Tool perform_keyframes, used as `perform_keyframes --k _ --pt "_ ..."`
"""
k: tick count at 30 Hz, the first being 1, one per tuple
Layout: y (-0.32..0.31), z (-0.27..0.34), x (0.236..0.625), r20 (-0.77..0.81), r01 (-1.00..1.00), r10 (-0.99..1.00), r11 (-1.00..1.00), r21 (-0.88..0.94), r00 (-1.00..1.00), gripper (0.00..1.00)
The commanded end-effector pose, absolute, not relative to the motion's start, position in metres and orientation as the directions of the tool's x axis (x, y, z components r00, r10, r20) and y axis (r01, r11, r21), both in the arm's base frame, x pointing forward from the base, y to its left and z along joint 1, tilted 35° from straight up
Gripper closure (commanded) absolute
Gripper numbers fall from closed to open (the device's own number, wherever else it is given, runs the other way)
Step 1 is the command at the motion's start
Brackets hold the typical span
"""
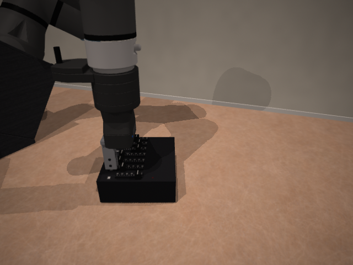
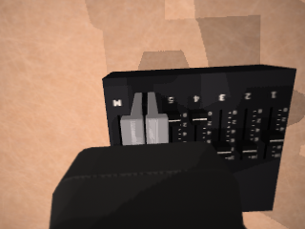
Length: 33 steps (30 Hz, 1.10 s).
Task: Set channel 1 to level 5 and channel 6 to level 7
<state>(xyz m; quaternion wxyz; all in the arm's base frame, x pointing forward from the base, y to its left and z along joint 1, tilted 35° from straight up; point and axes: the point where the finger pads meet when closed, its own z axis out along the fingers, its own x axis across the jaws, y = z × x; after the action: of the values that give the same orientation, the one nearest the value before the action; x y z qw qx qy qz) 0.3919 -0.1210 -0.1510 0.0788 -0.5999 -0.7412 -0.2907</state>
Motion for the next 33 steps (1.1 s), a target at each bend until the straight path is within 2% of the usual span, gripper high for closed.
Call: perform_keyframes --k 1,33 --pt "-0.121 -0.151 0.393 0.465 0.935 0.844 0.111 0.337 -0.268 1.0" --pt "-0.12 -0.146 0.406 0.465 0.935 0.844 0.111 0.337 -0.268 1.0"
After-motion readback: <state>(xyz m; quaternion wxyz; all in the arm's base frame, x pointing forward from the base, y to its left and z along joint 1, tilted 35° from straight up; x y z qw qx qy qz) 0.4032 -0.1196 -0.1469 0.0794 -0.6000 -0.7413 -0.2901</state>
